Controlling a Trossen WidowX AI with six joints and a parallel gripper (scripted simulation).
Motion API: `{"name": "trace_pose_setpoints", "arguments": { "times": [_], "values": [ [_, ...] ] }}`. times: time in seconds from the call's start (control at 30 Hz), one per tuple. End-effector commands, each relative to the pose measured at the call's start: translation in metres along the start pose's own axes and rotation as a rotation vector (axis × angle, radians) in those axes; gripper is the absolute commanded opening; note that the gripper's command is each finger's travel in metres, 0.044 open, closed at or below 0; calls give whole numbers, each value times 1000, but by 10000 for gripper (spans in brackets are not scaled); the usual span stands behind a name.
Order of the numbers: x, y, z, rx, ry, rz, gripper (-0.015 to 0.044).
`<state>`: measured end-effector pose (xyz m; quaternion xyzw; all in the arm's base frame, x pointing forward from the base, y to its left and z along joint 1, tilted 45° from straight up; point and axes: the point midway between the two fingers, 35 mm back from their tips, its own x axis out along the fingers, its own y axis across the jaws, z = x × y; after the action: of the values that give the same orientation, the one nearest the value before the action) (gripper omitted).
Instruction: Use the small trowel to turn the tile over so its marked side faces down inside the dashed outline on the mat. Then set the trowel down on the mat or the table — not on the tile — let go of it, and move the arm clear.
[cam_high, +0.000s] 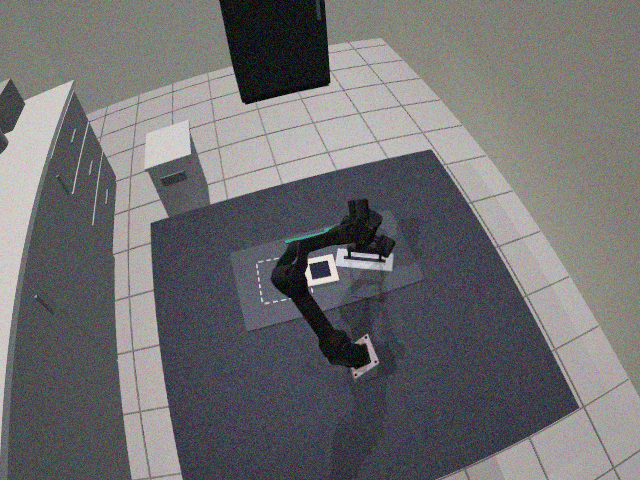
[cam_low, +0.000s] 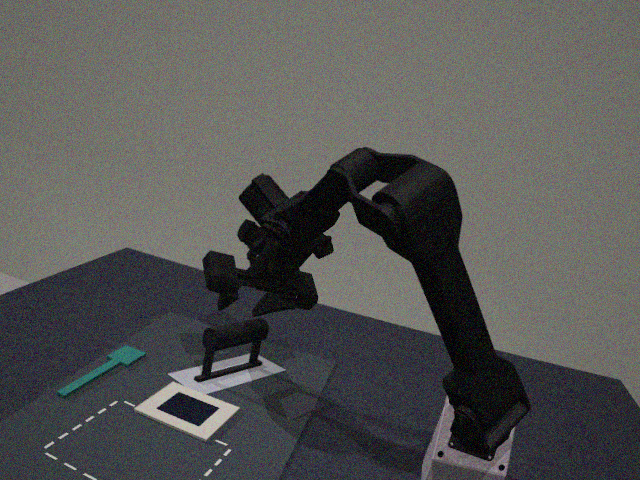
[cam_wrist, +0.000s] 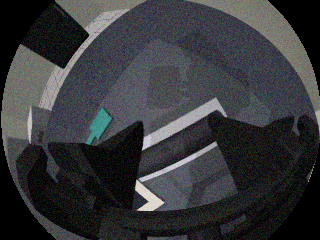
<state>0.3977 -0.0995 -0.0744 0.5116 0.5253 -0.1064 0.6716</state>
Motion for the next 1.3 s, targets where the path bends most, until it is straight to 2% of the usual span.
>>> {"name": "trace_pose_setpoints", "arguments": {
  "times": [0.0,0.47,1.03,1.27],
  "values": [
    [-3,1,-3,135,-41,21,300],
    [-11,2,-16,589,-124,135,300],
    [-14,5,-57,1134,-81,288,300],
    [-14,5,-61,1180,-73,302,300]
  ]
}}
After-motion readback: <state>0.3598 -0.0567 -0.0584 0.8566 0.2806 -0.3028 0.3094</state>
